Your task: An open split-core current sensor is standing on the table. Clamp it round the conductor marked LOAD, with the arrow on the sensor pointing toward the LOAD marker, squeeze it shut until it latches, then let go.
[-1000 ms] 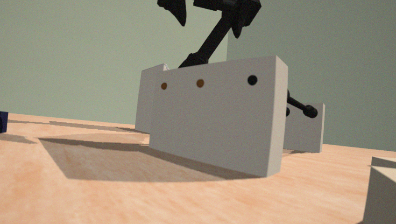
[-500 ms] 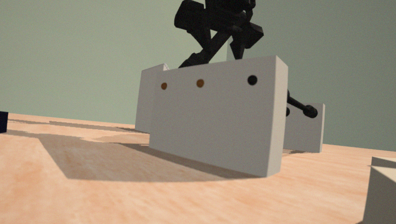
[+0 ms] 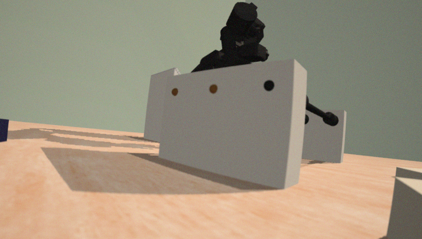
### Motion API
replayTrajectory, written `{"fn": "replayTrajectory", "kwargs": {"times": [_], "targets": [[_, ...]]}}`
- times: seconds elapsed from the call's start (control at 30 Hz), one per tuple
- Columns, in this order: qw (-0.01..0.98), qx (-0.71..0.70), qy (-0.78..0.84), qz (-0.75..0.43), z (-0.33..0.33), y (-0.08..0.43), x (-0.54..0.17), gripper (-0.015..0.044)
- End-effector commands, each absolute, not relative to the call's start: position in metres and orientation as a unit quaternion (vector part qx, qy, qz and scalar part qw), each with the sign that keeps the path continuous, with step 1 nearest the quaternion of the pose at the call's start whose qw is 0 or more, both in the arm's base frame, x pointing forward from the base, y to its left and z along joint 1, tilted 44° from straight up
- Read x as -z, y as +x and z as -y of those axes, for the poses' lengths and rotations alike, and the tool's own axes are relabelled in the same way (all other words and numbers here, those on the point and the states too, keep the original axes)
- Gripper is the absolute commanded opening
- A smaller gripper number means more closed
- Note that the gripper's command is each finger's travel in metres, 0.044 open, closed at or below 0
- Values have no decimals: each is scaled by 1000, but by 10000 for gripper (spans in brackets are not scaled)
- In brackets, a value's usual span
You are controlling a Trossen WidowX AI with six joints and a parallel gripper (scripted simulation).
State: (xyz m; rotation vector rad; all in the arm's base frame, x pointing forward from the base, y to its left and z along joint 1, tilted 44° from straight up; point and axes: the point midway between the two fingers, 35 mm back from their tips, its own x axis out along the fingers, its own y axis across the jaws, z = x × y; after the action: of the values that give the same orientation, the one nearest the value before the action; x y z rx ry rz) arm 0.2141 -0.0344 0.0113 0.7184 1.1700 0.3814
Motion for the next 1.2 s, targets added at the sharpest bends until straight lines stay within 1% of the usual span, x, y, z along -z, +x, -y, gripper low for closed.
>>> {"fn": "replayTrajectory", "kwargs": {"times": [0.0,1.17], "targets": [[760,-179,326,-533,30,214,-10,284],[760,-181,327,-532,-5,234,27,284]]}}
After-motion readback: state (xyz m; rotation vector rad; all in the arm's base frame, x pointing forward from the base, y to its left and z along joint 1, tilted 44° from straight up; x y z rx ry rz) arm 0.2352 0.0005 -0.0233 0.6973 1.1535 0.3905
